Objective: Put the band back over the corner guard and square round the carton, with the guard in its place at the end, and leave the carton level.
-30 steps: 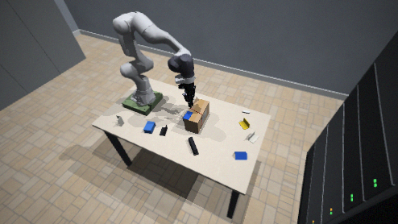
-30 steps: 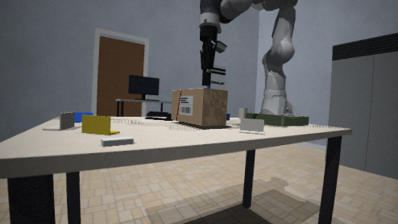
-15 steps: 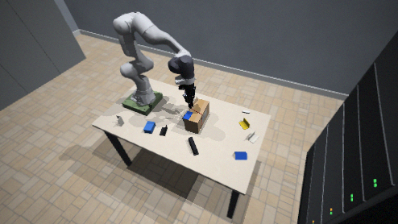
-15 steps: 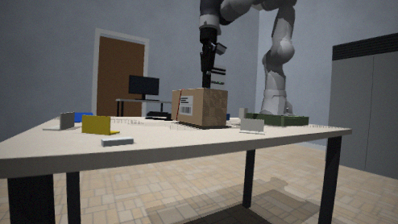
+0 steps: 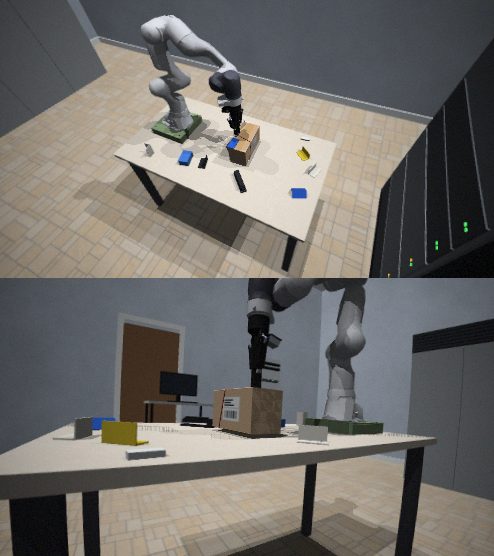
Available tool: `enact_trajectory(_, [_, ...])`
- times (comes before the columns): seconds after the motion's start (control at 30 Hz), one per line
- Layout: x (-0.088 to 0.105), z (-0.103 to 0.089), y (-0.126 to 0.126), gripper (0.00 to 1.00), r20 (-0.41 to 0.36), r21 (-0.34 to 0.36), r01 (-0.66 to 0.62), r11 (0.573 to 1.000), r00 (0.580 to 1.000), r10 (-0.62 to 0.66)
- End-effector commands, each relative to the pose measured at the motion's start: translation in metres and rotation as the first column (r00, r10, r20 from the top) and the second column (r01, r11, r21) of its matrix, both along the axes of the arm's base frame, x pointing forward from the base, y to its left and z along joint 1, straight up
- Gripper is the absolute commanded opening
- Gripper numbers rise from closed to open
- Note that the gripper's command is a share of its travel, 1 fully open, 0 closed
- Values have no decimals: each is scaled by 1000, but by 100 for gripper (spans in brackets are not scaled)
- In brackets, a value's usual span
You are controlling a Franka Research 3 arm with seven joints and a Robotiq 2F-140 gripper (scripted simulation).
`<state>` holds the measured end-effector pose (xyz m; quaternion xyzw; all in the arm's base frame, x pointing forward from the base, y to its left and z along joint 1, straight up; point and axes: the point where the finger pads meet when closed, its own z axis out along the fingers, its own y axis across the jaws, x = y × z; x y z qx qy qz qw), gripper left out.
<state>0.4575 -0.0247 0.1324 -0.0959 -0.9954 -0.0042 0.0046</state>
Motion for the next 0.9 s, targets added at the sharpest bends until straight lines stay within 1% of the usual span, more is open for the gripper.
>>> enact_trajectory(0.0, [1,-2,-1,18,4,-4,4,1000,1000,-4])
enact_trajectory(0.87, [1,-4,-1,18,4,-4,4,1000,1000,-4])
